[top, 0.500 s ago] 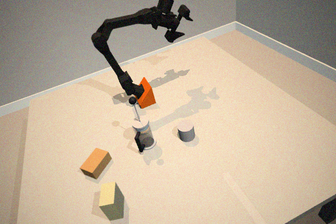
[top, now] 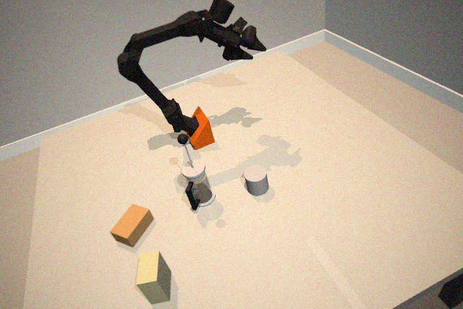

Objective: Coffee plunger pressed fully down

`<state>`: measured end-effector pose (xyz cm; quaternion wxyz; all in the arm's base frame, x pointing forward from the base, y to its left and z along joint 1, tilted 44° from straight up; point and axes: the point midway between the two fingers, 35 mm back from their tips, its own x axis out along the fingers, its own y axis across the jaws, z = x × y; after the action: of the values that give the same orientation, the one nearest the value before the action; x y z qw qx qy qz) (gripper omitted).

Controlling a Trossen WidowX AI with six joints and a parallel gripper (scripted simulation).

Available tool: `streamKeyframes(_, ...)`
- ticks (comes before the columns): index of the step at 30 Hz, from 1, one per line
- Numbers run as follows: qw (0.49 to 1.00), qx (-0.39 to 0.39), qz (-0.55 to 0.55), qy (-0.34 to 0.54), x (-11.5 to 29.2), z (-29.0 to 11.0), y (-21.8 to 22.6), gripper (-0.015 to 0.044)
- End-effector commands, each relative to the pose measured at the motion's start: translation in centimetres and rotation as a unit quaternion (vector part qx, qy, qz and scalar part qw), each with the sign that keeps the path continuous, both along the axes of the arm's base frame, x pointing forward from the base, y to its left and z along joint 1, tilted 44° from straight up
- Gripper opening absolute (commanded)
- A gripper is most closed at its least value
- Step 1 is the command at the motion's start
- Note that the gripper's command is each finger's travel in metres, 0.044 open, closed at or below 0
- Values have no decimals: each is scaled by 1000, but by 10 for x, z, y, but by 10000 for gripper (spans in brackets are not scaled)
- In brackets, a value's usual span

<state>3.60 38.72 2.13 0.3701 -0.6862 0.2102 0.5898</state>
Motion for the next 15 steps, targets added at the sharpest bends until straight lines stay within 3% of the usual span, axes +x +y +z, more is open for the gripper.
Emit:
streamKeyframes(1, 972, 28, -212, -94, 60, 40, -30, 440)
streamKeyframes(8, 889, 87, -403, -199, 115, 88, -72, 440)
streamKeyframes(15, 758, 182, -549, -303, 159, 145, -121, 440)
